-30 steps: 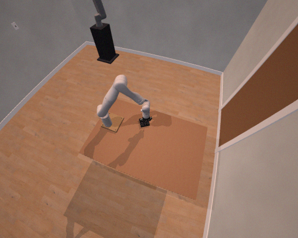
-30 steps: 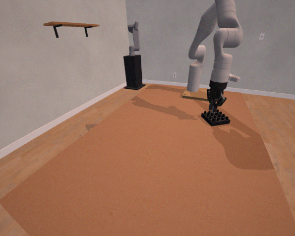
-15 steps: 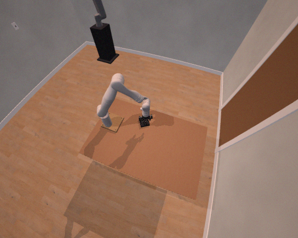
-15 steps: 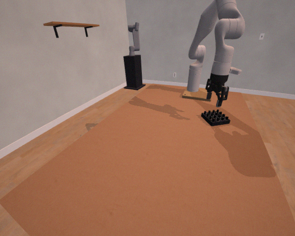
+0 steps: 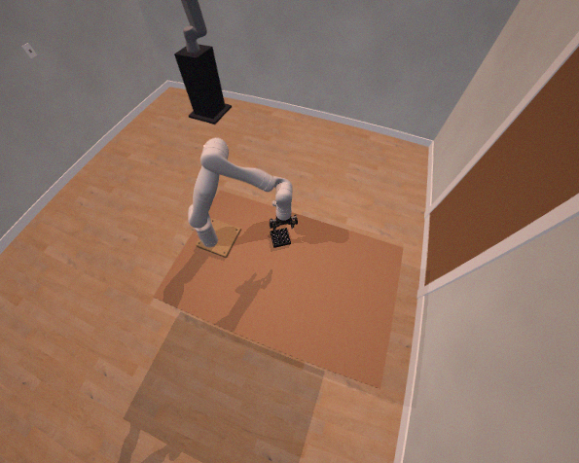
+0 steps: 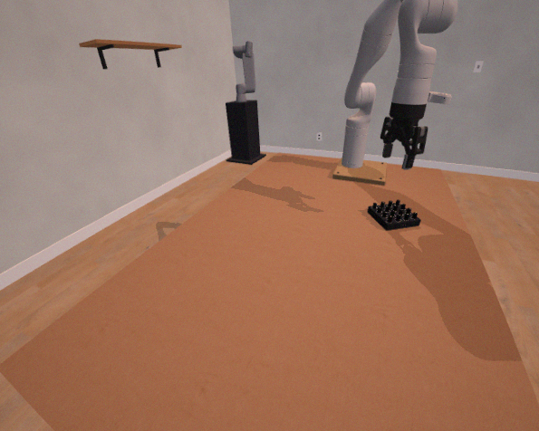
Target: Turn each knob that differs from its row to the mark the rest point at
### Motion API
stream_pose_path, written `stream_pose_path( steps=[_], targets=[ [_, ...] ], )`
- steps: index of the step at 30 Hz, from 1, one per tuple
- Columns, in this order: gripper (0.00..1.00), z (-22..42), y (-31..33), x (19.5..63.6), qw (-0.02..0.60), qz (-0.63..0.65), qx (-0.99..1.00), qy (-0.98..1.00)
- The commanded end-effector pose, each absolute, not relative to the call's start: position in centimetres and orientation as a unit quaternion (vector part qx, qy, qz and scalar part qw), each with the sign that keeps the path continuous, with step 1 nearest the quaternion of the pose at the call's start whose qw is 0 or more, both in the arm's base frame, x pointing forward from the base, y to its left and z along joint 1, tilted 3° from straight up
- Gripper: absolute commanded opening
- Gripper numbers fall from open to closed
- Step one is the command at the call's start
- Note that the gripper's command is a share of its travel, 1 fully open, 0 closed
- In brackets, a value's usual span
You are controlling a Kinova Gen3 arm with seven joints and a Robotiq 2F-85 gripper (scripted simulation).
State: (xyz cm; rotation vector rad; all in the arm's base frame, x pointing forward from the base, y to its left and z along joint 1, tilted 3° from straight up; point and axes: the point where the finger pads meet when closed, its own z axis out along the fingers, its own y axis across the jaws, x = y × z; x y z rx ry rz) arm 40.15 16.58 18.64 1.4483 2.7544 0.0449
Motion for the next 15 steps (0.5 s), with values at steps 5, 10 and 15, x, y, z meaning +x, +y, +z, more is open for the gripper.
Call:
stream_pose_path(
  steps=[5,10,15],
  targets=[
    [1.00,19.74,16.76,40.34,0.018,0.020,0.465,0.885],
    [1.00,19.74,16.76,40.34,0.018,0.020,0.465,0.885],
    [1.00,19.74,16.76,40.34,0.018,0.020,0.465,0.885]
  ],
)
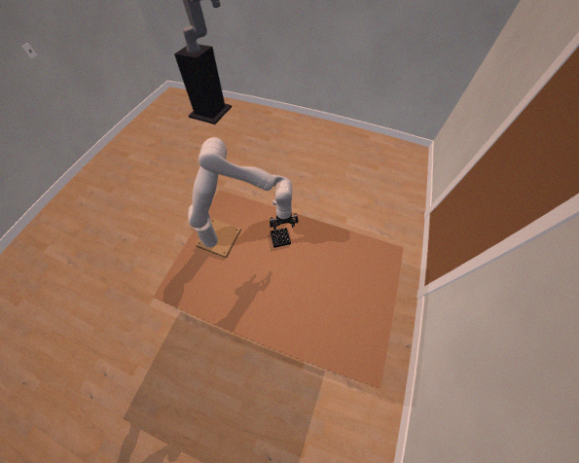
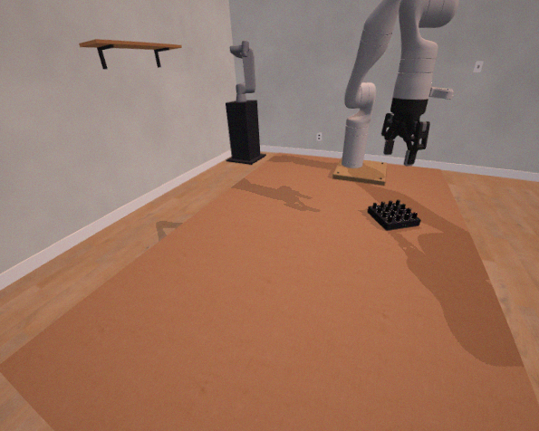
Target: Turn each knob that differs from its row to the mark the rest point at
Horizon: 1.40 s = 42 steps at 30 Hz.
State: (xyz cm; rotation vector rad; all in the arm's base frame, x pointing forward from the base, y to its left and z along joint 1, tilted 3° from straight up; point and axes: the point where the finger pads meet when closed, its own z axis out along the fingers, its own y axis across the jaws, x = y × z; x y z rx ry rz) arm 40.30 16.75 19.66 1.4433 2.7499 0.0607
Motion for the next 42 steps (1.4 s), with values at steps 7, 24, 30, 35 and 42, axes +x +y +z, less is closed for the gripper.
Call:
stream_pose_path(
  steps=[7,24,30,35,42],
  targets=[
    [1.00,19.74,16.76,40.34,0.018,0.020,0.465,0.885],
    [1.00,19.74,16.76,40.34,0.018,0.020,0.465,0.885],
    [1.00,19.74,16.76,40.34,0.018,0.020,0.465,0.885],
    [1.00,19.74,16.76,40.34,0.018,0.020,0.465,0.885],
    [1.00,19.74,16.76,40.34,0.018,0.020,0.465,0.885]
  ],
)
